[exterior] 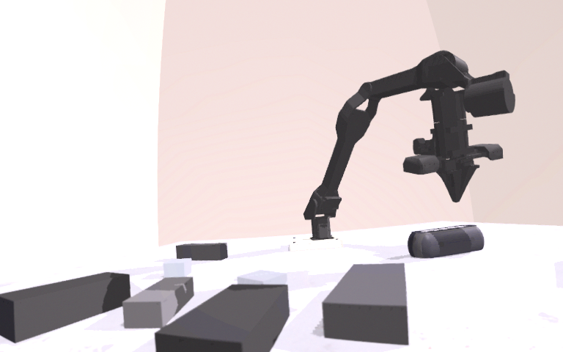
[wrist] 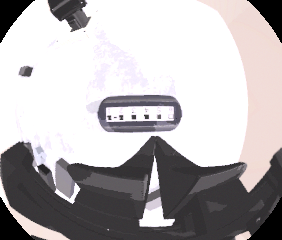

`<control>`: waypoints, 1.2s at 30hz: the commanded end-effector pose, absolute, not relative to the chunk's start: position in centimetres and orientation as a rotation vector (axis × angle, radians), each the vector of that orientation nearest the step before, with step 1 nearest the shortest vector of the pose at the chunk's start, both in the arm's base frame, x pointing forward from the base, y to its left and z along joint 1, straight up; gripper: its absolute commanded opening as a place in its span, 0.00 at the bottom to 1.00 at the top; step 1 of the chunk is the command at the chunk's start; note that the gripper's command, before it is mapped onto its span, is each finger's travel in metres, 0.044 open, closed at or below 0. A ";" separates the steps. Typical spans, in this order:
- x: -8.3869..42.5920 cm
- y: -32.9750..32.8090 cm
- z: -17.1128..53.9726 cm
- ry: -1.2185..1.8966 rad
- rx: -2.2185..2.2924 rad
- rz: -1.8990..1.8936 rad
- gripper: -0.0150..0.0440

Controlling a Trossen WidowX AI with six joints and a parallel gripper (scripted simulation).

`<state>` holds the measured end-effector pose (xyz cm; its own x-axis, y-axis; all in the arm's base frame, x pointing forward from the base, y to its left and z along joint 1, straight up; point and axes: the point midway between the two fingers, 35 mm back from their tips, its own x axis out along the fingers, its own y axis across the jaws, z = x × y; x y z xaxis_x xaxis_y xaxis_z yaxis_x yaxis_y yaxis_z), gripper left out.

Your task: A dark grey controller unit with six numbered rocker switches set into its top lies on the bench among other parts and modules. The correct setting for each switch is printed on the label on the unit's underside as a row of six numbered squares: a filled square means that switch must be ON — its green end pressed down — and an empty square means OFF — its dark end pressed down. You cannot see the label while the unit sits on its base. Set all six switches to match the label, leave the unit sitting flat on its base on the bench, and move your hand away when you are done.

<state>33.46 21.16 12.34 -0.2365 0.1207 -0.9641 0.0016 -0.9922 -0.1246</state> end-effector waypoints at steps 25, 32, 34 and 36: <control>33.0 22.0 12.0 0.616 -1.589 2.027 0.74; 32.6 22.6 11.8 1.093 -1.255 1.590 1.00; 32.4 22.7 11.7 1.200 -1.150 1.454 1.00; 32.3 22.9 11.7 1.294 -1.041 1.314 1.00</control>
